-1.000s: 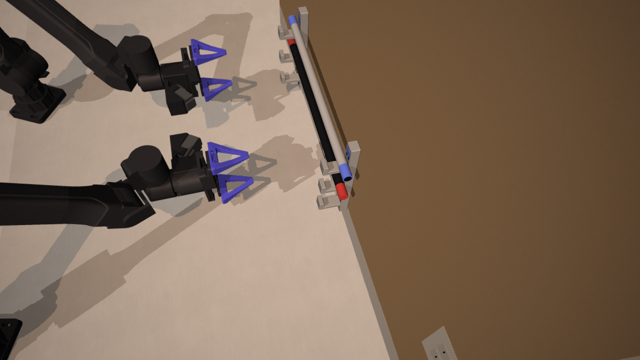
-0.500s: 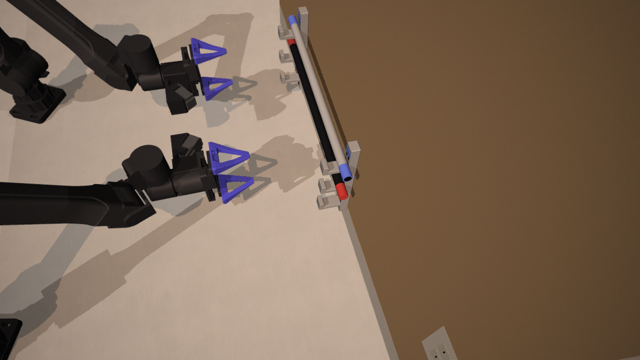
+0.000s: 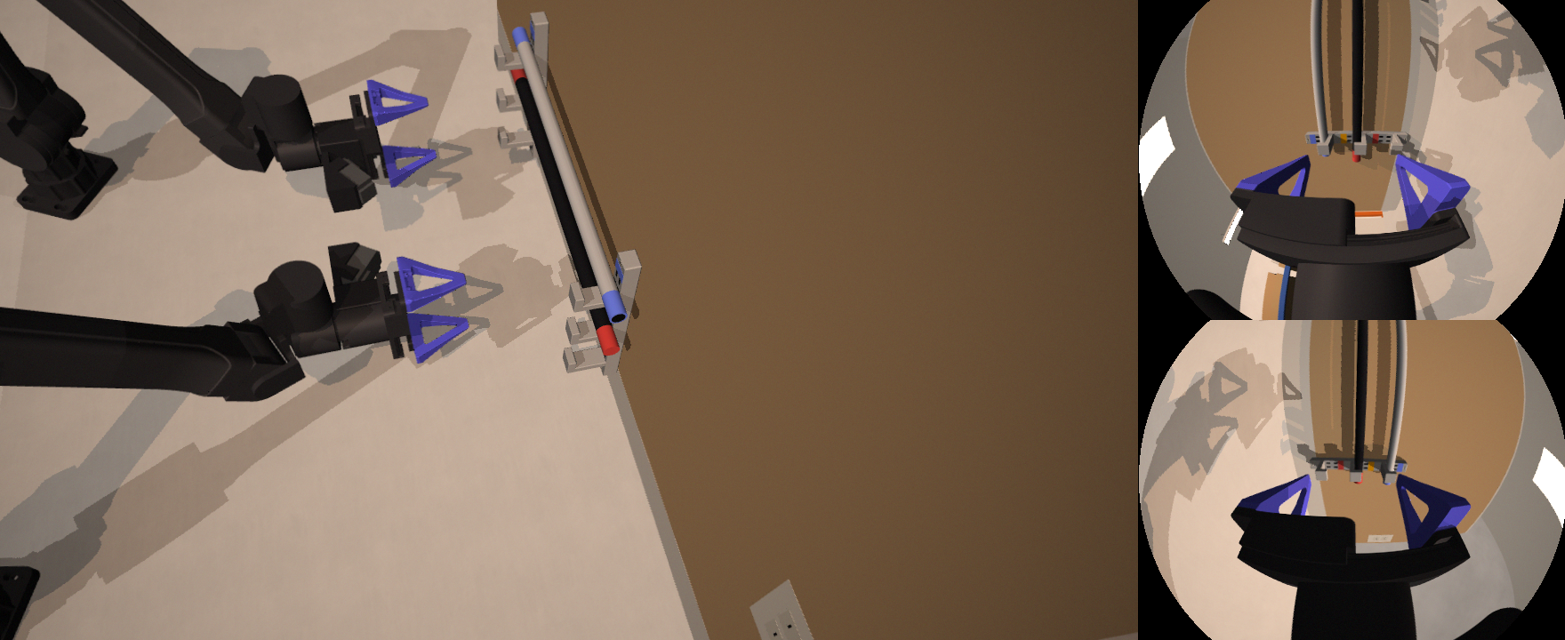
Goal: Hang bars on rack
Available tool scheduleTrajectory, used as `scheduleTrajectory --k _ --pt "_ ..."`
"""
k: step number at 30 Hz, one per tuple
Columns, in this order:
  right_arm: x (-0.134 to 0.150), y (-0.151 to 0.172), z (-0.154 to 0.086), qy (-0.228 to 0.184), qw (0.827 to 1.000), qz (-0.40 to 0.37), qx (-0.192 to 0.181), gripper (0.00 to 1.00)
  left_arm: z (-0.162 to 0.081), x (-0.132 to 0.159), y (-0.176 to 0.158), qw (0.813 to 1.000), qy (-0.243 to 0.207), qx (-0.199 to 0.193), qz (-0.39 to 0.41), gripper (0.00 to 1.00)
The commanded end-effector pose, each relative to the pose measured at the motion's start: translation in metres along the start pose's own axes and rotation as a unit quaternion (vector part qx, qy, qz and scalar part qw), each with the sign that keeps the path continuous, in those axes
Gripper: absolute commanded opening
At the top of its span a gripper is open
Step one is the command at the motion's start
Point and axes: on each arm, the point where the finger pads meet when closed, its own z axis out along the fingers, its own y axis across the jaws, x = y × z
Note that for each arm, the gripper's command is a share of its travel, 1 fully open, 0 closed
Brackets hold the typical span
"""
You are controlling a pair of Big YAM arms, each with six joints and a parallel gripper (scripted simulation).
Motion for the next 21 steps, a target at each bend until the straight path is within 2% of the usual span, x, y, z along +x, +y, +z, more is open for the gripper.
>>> scheduleTrajectory --k 1,21 --pt "0.004 -0.039 0.025 0.008 0.998 0.02 0.051 1.0 0.021 -0.001 0.028 0.999 0.004 -0.037 -0.016 1.0" --pt "0.014 -0.004 0.066 0.016 0.998 0.025 0.061 1.0 0.06 -0.001 -0.008 0.999 0.004 -0.031 -0.014 1.0"
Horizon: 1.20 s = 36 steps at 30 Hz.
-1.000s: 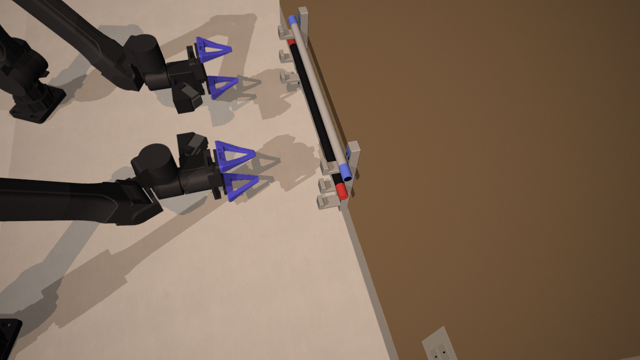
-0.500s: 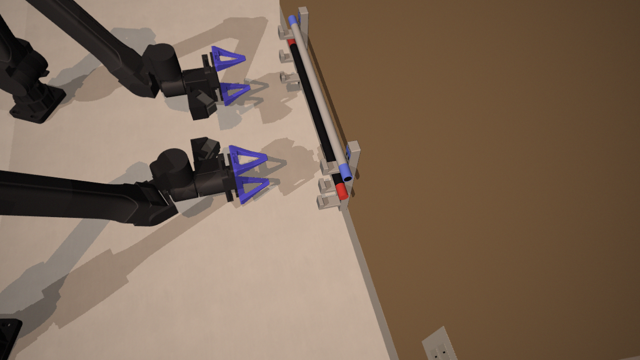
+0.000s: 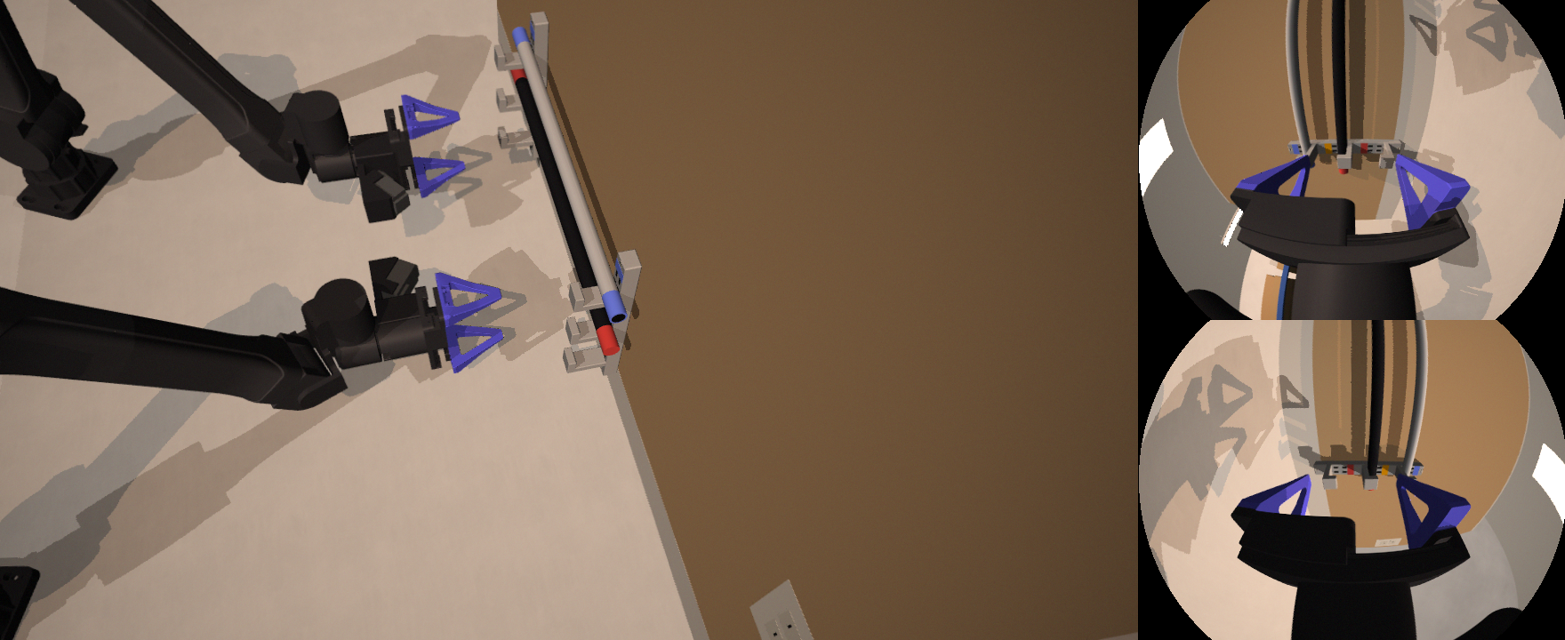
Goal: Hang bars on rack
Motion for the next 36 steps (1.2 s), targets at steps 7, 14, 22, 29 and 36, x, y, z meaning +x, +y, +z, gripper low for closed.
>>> scheduleTrajectory --k 7,14,22,29,36 --pt "0.006 -0.018 0.041 0.009 0.999 0.019 0.047 1.0 0.036 0.001 0.008 0.999 0.006 -0.031 -0.014 1.0" --pt "0.008 -0.015 0.046 0.01 0.999 0.02 0.047 1.0 0.041 0.001 0.004 0.999 0.006 -0.03 -0.014 1.0" --pt "0.009 -0.015 0.046 0.011 0.999 0.02 0.047 1.0 0.041 0.002 0.004 0.999 0.006 -0.03 -0.014 1.0" --pt "0.01 -0.015 0.046 0.011 0.999 0.02 0.047 1.0 0.041 0.002 0.004 0.999 0.005 -0.03 -0.014 1.0" --pt "0.01 -0.016 0.048 0.011 0.999 0.021 0.048 1.0 0.041 0.002 0.0 0.999 0.005 -0.032 -0.015 1.0"
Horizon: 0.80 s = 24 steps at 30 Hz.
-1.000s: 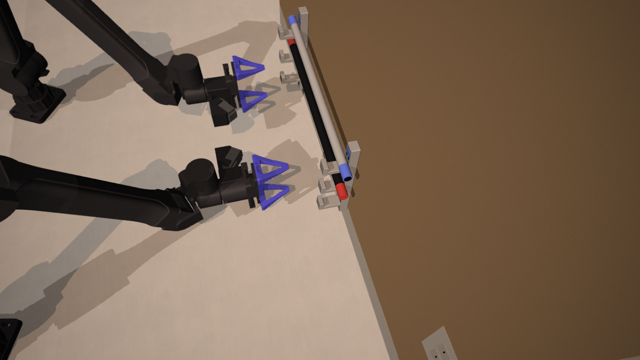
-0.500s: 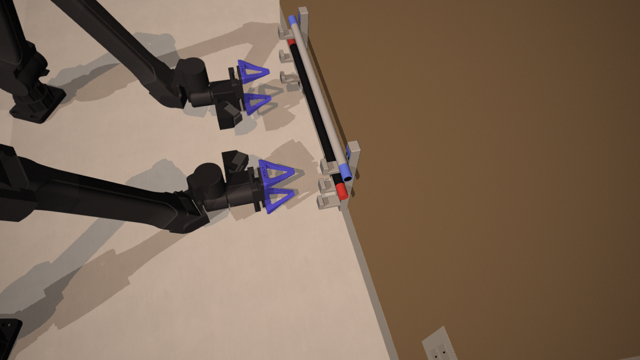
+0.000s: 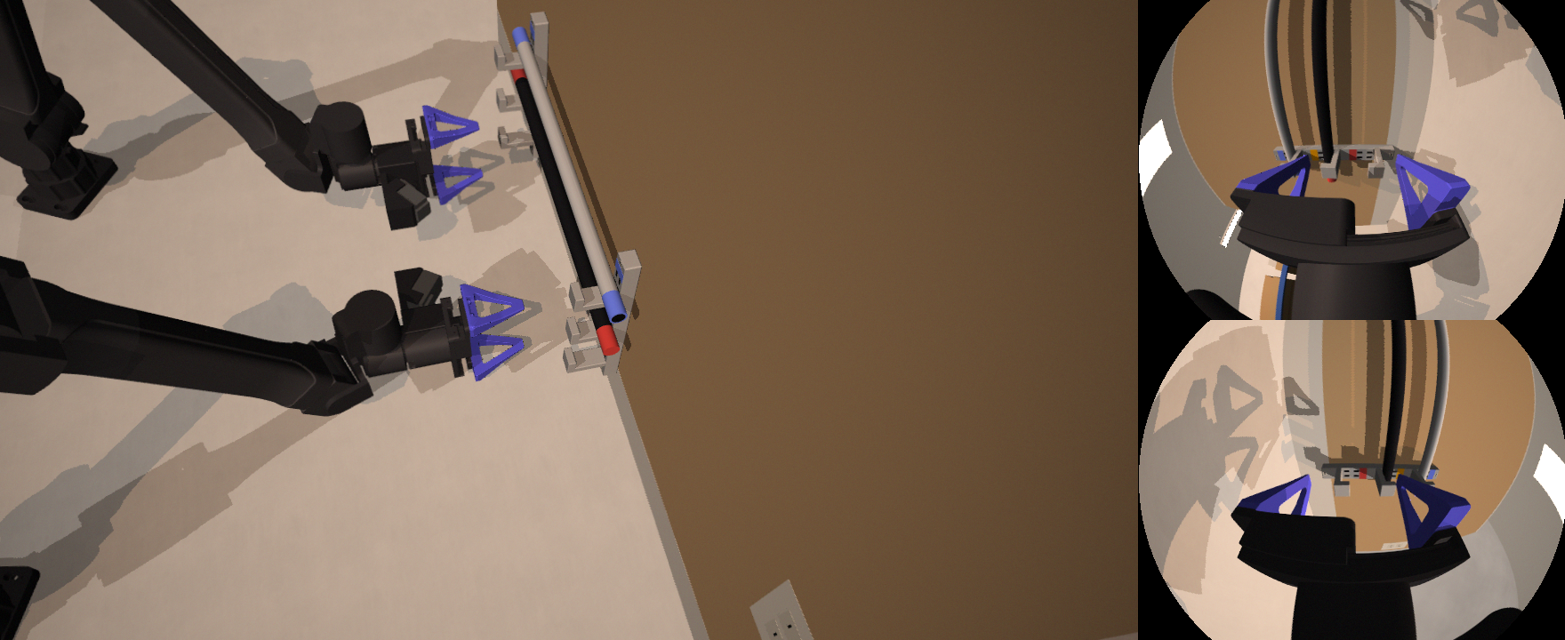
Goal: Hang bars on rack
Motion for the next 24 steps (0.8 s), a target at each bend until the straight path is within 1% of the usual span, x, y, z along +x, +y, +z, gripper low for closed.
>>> scheduleTrajectory --k 1,24 --pt "0.004 -0.041 0.021 0.006 0.999 0.021 0.048 1.0 0.015 0.001 0.023 0.999 0.004 -0.032 -0.015 1.0" --pt "0.004 -0.042 0.026 0.006 0.999 0.022 0.048 1.0 0.017 0.002 0.007 0.999 0.004 -0.031 -0.015 1.0"
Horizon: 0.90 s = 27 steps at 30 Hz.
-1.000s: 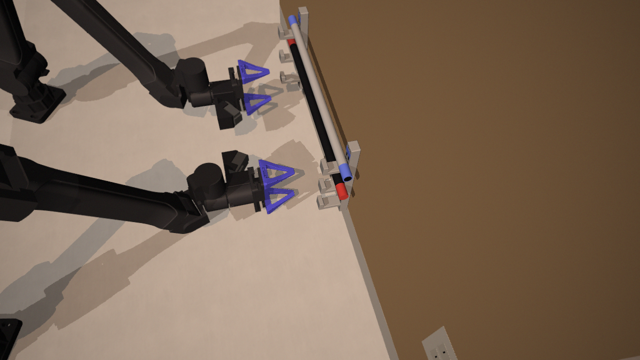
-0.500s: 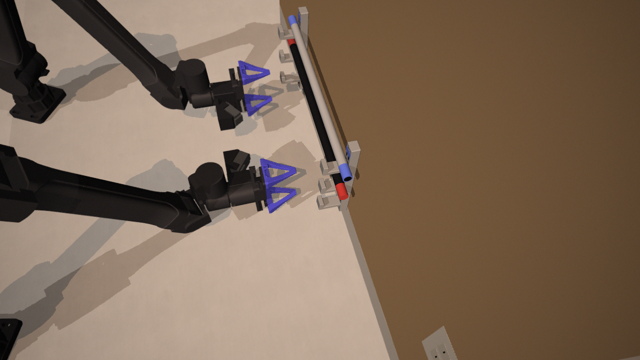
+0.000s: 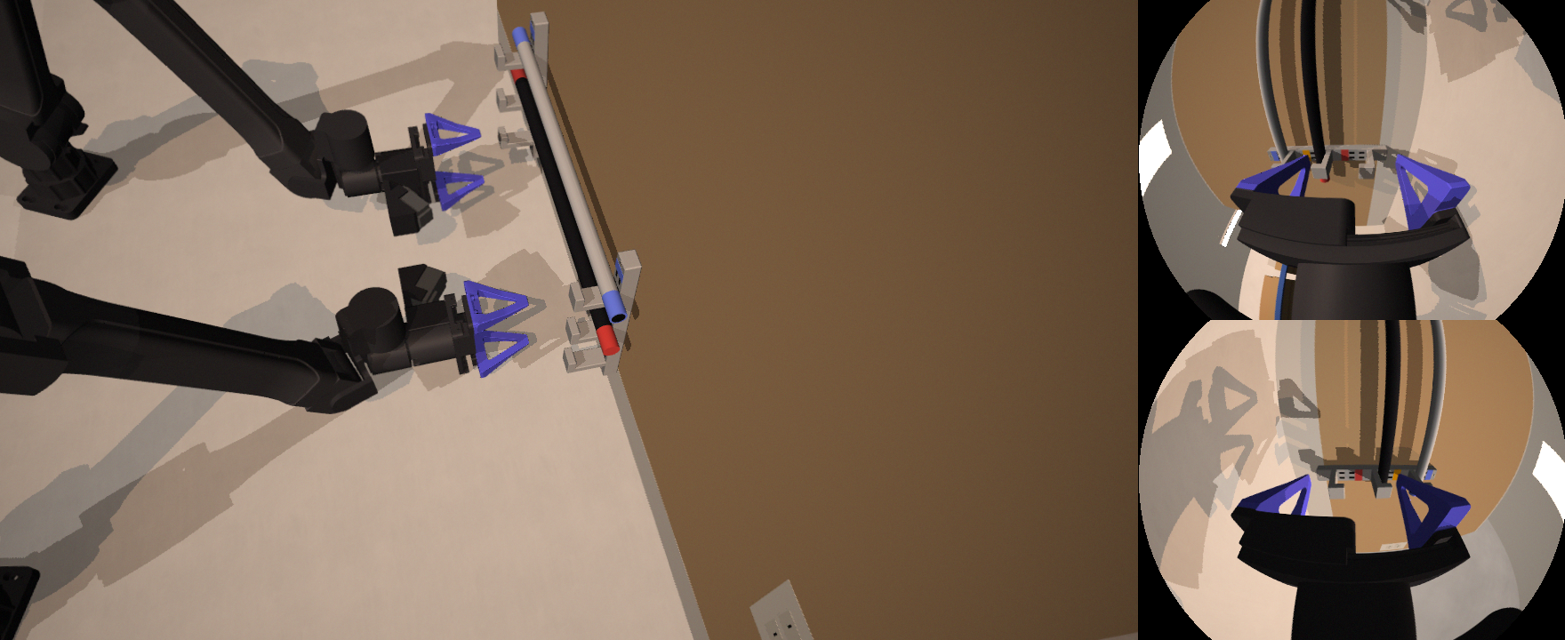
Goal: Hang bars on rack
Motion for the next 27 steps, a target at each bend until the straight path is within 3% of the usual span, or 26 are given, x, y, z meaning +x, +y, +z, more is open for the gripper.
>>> scheduleTrajectory --k 1,27 --pt "0.0039 -0.034 0.0204 0.006 0.999 0.019 0.04 1.0 0.0156 0.0015 0.0223 0.999 0.005 -0.031 -0.015 1.0" --pt "0.0041 -0.0296 0.0207 0.006 0.999 0.018 0.035 1.0 0.0157 0.0013 0.0243 0.999 0.005 -0.031 -0.016 1.0"
